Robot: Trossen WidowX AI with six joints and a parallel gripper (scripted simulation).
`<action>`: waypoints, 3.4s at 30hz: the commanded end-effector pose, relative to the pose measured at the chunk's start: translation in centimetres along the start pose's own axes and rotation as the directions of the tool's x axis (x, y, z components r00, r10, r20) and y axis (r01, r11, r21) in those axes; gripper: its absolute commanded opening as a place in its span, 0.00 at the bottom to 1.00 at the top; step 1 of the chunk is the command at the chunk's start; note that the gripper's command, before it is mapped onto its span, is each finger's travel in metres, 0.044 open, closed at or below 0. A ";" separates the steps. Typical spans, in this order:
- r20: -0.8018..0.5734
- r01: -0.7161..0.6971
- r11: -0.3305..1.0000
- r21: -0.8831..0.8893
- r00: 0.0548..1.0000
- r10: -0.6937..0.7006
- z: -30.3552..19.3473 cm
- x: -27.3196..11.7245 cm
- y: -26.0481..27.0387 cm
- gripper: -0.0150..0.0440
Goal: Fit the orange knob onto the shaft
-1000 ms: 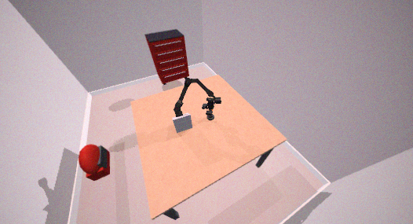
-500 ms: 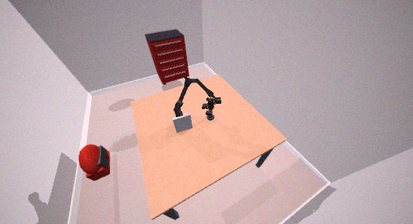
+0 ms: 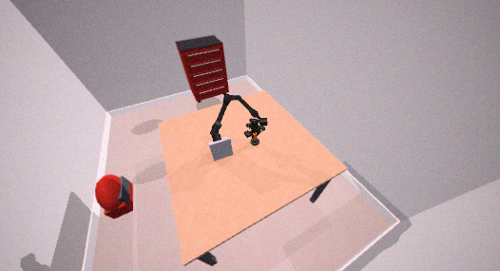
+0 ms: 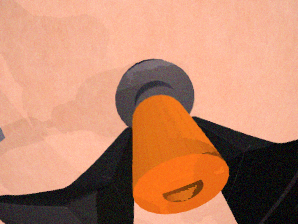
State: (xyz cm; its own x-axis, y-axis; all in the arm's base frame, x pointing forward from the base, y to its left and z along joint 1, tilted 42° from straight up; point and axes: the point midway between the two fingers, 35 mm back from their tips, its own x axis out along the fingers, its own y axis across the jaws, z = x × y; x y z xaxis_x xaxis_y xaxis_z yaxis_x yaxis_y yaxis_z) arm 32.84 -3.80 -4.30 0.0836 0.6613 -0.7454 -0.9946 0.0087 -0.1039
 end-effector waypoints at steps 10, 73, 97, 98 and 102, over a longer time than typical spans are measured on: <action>-0.007 0.009 0.625 0.780 1.000 -0.006 -0.1 -0.2 -0.3 0.25; -0.007 0.006 -0.125 0.992 1.000 -0.006 -0.1 0.2 -0.1 0.25; -0.007 0.005 -0.302 0.953 1.000 -0.006 0.0 -0.4 -0.6 0.25; -0.007 0.004 -0.321 0.947 1.000 -0.006 0.0 -0.4 -0.6 0.25; -0.007 0.004 -0.328 0.945 1.000 -0.006 0.0 -0.2 -0.6 0.25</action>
State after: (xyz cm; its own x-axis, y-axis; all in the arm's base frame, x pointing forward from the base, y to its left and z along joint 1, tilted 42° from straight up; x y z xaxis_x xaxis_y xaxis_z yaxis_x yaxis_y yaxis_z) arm 33.22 -3.86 -4.08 0.0863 0.6572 -0.7487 0.2465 0.7141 0.6552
